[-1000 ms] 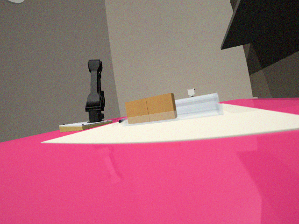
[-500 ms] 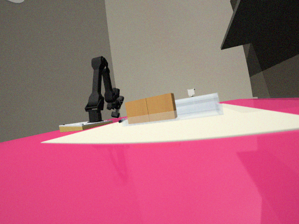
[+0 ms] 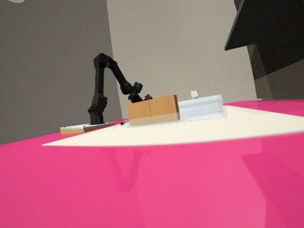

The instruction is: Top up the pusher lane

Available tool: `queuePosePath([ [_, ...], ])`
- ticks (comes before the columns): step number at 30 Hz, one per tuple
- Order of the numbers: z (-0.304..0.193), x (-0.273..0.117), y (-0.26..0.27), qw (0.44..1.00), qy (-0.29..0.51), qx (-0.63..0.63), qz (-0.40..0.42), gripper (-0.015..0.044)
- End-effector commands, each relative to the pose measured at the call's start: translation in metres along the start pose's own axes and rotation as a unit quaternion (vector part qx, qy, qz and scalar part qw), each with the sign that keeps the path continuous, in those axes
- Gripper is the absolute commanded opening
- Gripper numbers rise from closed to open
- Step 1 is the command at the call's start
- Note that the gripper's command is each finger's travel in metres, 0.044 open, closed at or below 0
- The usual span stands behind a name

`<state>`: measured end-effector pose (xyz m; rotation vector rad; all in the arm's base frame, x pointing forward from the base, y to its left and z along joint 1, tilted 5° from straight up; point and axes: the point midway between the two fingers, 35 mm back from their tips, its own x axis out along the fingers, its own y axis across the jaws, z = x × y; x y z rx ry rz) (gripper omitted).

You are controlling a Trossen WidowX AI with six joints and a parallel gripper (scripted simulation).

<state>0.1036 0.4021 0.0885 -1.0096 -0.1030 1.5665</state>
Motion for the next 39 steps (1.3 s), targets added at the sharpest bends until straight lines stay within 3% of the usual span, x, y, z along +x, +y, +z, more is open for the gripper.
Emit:
queuePosePath([
  [1,-0.023,-0.009,-0.025,0.995,0.047,0.089,-0.005,0.044],
  [8,-0.067,-0.036,-0.056,0.958,0.133,0.254,-0.013,0.044],
  [15,-0.111,-0.084,-0.08,0.872,0.22,0.436,-0.039,0.044],
  [24,-0.163,-0.17,-0.092,0.688,0.318,0.644,-0.104,0.044],
  [33,-0.222,-0.291,-0.07,0.421,0.407,0.785,-0.201,0.044],
  [39,-0.221,-0.297,-0.067,0.4,0.409,0.793,-0.207,0.044],
])
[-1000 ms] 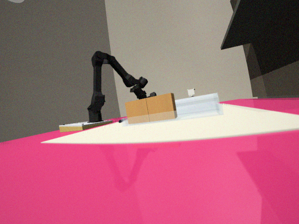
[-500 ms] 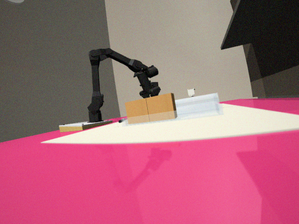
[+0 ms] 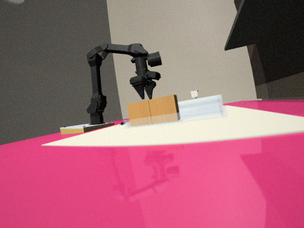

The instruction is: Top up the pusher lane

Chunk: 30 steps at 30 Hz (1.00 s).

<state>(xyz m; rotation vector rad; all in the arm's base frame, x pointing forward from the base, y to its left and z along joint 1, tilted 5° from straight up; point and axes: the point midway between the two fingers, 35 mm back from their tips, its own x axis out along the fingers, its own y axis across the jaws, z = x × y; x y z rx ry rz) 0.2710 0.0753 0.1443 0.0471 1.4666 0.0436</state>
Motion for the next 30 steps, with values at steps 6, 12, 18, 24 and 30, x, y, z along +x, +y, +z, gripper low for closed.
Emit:
queuePosePath([
  [6,0.0,0.018,-0.005,1.0,0.002,0.018,-0.006,0.044],
  [12,-0.001,0.026,-0.005,1.0,0.002,0.018,-0.006,0.044],
  [18,-0.001,0.041,-0.005,1.0,0.002,0.018,-0.005,0.044],
  [24,-0.001,0.045,-0.005,1.0,0.002,0.018,-0.005,0.044],
  [30,-0.001,0.054,-0.005,1.0,0.002,0.018,-0.005,0.044],
])
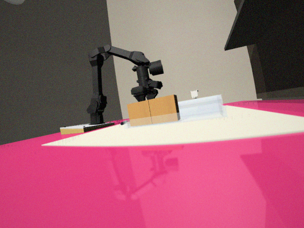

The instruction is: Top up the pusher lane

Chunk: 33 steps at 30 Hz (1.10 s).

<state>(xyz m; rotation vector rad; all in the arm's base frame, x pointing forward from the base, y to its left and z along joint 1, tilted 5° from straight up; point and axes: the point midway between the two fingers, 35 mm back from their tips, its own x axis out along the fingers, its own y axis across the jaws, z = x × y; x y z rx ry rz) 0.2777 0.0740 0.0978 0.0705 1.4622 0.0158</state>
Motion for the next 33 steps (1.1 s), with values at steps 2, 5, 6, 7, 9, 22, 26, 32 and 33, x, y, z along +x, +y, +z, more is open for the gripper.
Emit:
queuePosePath([
  [2,-0.002,0.011,-0.001,1.0,0.004,0.002,-0.003,0.044],
  [5,-0.003,0.016,-0.001,1.0,0.004,0.002,-0.003,0.044],
  [6,-0.003,0.017,-0.001,1.0,0.004,0.002,-0.003,0.044],
  [7,-0.003,0.019,-0.001,1.0,0.004,0.002,-0.003,0.044],
  [9,-0.003,0.022,-0.001,1.0,0.004,0.002,-0.003,0.044],
  [22,-0.003,0.026,-0.002,1.0,0.004,0.002,-0.003,0.0204],
  [26,-0.003,0.026,-0.002,1.0,0.004,0.002,-0.003,0.0138],
  [32,-0.003,0.026,-0.001,1.0,0.005,0.001,-0.003,0.0059],
  [33,-0.005,0.026,0.0,1.0,0.006,-0.001,-0.001,0.0033],
])
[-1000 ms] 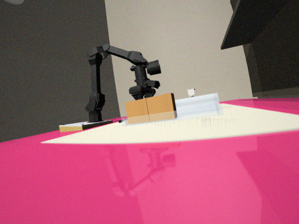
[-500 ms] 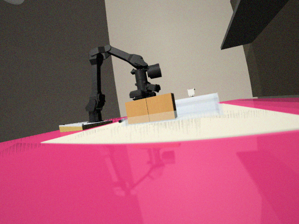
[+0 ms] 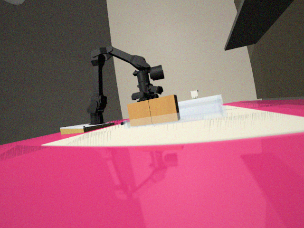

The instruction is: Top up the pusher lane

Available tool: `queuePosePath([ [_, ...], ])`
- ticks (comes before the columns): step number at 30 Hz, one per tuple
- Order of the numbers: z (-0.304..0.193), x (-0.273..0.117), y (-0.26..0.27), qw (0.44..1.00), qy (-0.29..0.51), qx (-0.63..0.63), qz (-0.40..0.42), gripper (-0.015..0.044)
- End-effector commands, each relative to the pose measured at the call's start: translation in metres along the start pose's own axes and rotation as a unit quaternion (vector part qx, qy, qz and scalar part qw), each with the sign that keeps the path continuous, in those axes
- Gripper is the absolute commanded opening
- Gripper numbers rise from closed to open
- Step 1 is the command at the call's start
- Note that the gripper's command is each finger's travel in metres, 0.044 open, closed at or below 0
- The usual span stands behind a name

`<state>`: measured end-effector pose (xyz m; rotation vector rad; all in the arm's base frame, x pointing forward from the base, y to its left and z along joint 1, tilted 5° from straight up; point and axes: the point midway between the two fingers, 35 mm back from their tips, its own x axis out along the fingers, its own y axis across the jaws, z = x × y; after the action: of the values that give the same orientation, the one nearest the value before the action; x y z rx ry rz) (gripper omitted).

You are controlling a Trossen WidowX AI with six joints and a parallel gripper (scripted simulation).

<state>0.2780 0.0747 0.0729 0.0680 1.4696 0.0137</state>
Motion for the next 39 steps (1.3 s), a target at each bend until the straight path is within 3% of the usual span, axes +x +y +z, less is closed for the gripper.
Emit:
queuePosePath([
  [1,-0.004,0.001,0.003,1.0,0.005,-0.006,0.003,0.0006],
  [26,-0.001,-0.104,-0.004,1.0,0.001,0.002,-0.002,0.0],
  [39,0.006,-0.081,-0.038,1.0,0.001,0.005,-0.004,0.0],
])
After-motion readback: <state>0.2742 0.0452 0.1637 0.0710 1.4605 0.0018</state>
